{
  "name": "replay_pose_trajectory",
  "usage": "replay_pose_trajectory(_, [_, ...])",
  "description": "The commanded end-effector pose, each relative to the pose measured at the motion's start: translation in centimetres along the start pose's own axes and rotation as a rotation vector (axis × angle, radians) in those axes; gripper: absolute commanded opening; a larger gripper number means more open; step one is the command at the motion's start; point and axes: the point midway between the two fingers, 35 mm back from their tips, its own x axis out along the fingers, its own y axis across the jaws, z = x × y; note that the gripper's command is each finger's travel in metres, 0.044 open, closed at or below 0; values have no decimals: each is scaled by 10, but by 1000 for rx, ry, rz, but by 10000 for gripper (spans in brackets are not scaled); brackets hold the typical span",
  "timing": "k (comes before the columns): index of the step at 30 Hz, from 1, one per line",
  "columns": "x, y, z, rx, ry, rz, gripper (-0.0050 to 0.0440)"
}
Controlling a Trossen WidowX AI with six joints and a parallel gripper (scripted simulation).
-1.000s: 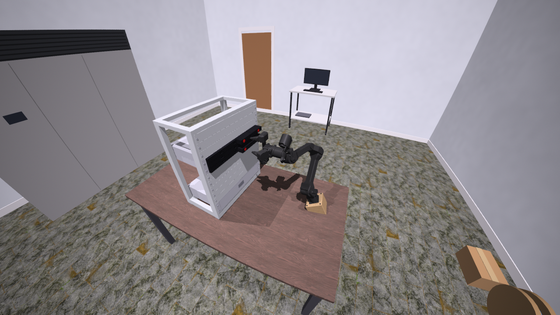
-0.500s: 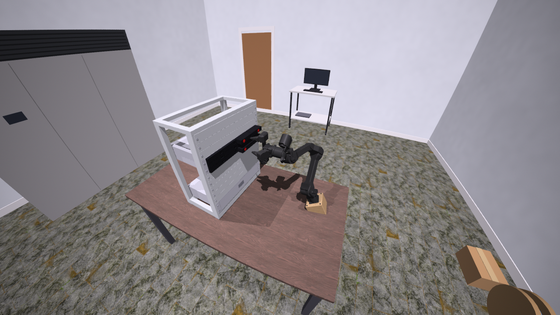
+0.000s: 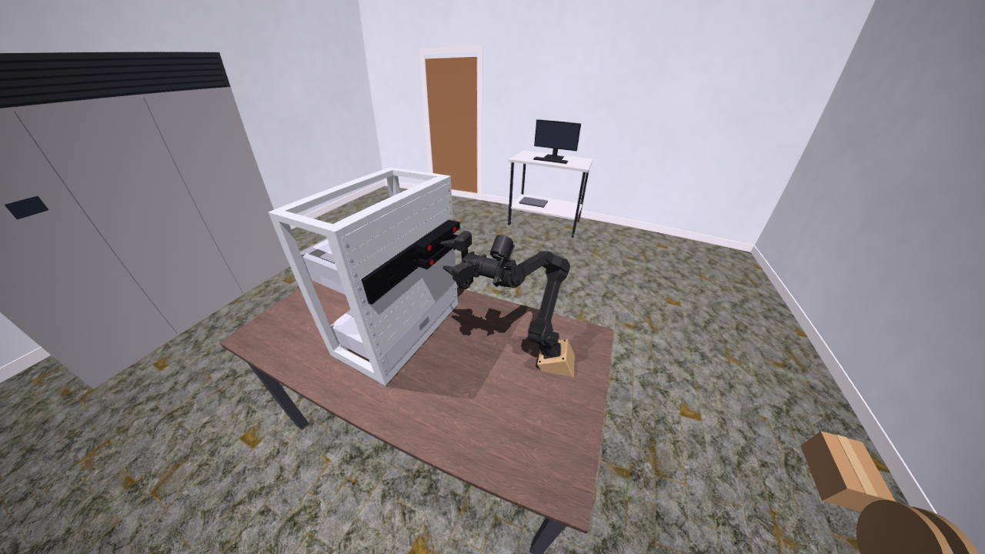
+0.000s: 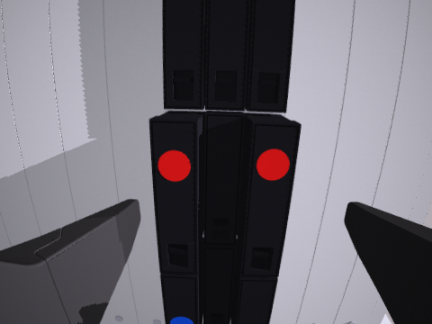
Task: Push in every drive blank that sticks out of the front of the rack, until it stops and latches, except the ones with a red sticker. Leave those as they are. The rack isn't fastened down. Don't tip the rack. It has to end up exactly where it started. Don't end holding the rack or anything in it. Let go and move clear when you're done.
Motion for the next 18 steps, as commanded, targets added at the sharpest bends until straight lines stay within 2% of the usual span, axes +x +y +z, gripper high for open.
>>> replay_pose_trajectory(1, [1, -5, -6, 18, 5, -8, 440])
replay_pose_trajectory(18, [1, -5, -15, 18, 5, -9, 440])
